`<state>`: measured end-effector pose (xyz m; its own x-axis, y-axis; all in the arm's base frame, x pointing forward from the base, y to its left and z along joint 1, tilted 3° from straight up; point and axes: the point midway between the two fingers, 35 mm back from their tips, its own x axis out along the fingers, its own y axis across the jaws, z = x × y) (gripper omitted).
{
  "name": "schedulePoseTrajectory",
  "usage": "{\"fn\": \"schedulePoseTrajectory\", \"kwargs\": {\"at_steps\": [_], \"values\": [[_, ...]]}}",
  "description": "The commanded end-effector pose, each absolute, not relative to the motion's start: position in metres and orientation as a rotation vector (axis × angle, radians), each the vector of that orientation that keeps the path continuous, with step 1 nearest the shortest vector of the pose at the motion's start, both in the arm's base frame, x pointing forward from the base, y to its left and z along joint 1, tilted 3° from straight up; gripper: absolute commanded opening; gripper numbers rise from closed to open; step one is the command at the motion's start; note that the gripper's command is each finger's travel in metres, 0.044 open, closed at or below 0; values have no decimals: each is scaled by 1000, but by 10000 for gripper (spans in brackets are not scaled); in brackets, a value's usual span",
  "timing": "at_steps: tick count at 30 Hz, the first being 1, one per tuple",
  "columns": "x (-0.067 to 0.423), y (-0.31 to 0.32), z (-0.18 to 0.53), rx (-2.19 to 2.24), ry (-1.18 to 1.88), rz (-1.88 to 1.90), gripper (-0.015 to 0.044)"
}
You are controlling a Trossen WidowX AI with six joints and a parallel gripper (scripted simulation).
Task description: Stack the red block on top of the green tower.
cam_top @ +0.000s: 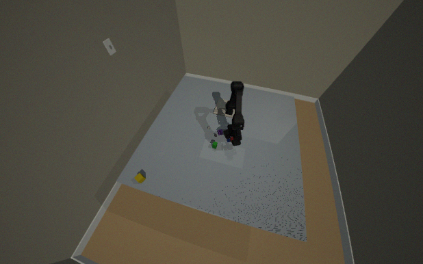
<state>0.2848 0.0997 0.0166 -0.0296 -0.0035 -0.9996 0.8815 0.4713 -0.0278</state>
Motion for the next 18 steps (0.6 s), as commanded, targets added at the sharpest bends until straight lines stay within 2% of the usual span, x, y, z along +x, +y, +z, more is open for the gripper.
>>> {"fn": "schedulePoseTrajectory", "kwargs": {"at_steps": [1, 8, 14, 17, 18], "values": [[285, 99, 17, 830, 1420, -865, 309], [285, 99, 17, 830, 1420, -865, 125], [285, 99, 17, 830, 1420, -865, 85], [286, 99, 23, 831, 1420, -865, 6], [286, 99, 27, 831, 1420, -865, 0]]}}
